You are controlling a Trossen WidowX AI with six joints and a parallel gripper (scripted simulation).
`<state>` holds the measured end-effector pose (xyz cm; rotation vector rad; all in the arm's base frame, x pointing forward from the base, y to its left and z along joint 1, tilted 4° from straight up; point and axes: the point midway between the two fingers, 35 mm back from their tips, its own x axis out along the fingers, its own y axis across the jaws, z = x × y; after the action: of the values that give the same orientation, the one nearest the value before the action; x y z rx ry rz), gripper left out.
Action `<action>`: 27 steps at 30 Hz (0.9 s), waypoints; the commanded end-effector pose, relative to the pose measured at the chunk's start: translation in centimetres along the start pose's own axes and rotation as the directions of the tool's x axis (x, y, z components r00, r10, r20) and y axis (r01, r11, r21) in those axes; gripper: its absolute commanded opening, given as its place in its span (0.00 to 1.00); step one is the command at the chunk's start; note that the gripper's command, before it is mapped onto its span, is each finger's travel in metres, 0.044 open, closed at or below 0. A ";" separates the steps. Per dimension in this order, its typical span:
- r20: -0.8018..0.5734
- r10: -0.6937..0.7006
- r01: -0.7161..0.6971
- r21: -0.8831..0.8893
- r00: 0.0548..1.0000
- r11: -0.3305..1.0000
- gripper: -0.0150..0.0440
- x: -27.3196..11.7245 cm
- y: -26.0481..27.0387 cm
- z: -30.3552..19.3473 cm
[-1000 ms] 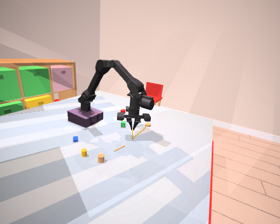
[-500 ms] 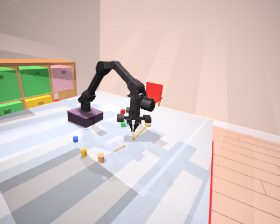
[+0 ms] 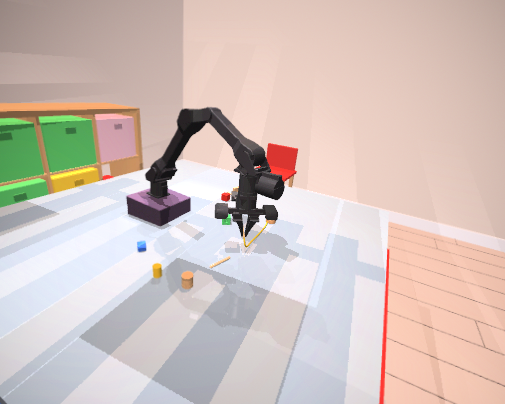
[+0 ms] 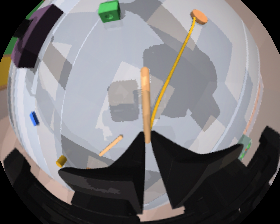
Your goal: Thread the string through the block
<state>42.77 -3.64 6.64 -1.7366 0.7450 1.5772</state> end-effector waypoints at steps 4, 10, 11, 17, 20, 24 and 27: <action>-0.004 0.002 -0.002 -0.004 1.000 1.000 0.25 0.0 0.0 -0.7; -0.006 0.002 -0.002 -0.004 1.000 1.000 0.25 0.2 0.2 -0.6; -0.006 0.002 -0.002 -0.004 1.000 1.000 0.25 0.3 0.3 -0.6; -0.005 0.003 -0.003 -0.004 1.000 1.000 0.25 0.8 0.7 -0.4; -0.005 0.003 -0.003 -0.004 1.000 1.000 0.25 1.1 1.0 -0.3; -0.005 0.003 -0.003 -0.004 1.000 1.000 0.25 1.4 1.3 -0.1; -0.004 0.004 -0.004 -0.004 1.000 1.000 0.25 1.7 1.5 0.0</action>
<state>41.93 -4.45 4.67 -1.7319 0.7502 1.5849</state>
